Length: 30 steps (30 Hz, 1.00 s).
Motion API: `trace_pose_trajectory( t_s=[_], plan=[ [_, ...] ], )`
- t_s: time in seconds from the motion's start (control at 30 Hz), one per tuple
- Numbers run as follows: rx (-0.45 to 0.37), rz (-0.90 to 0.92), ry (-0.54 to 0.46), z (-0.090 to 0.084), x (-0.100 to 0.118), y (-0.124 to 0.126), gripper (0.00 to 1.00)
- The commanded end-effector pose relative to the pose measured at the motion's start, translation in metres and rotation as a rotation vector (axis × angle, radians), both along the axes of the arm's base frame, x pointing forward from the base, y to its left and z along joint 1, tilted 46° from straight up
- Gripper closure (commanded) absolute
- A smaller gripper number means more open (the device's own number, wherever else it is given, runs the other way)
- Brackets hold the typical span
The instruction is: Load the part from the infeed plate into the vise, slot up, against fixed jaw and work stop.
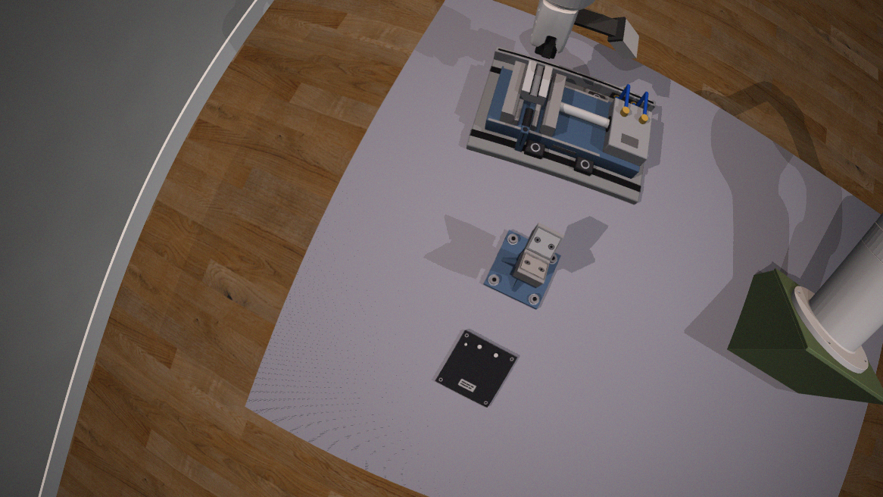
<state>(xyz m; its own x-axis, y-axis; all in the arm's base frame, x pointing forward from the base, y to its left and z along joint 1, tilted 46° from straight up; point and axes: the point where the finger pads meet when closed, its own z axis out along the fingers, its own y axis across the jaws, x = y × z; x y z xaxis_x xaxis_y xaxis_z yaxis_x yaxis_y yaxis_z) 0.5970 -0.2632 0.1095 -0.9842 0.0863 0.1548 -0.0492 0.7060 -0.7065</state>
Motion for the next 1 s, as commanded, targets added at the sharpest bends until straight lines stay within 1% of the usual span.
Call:
trace_pose_trajectory(
  t_s=[0.0, 0.4, 0.97],
  plan=[
    [0.000, 0.001, -0.002, -0.0030, 0.0002, -0.0035, 1.00],
    [0.000, 0.001, -0.002, -0.0075, -0.0007, -0.0081, 1.00],
    [0.000, 0.001, -0.002, -0.0080, -0.0008, -0.0086, 1.00]
  ],
)
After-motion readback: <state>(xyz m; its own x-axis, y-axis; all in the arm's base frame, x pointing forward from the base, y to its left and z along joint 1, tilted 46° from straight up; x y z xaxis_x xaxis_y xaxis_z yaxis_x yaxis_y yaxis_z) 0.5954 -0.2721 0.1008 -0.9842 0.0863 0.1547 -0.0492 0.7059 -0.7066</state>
